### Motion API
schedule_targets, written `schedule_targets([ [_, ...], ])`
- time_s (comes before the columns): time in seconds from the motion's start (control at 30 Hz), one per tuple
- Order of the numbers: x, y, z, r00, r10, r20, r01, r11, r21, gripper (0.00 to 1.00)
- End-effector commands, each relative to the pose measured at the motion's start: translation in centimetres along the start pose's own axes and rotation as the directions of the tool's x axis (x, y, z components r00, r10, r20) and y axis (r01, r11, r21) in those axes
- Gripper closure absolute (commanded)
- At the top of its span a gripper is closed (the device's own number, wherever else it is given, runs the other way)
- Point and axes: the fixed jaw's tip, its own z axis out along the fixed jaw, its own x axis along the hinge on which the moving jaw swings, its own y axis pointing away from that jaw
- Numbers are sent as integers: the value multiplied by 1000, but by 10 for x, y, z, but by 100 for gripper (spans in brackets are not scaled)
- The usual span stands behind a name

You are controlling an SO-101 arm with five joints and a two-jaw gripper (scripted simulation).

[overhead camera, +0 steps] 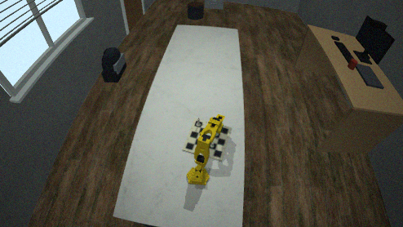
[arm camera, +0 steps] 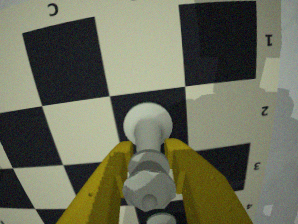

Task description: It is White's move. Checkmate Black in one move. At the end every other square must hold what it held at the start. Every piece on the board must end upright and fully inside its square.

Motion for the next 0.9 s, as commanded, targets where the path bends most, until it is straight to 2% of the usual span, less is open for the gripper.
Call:
schedule_targets([
  [0.0, 1, -2, 0, 1000, 7, 3, -7, 1000, 1, 96],
  [0.23, 1, -2, 0, 1000, 7, 3, -7, 1000, 1, 99],
  [0.87, 1, -2, 0, 1000, 7, 3, -7, 1000, 1, 100],
])
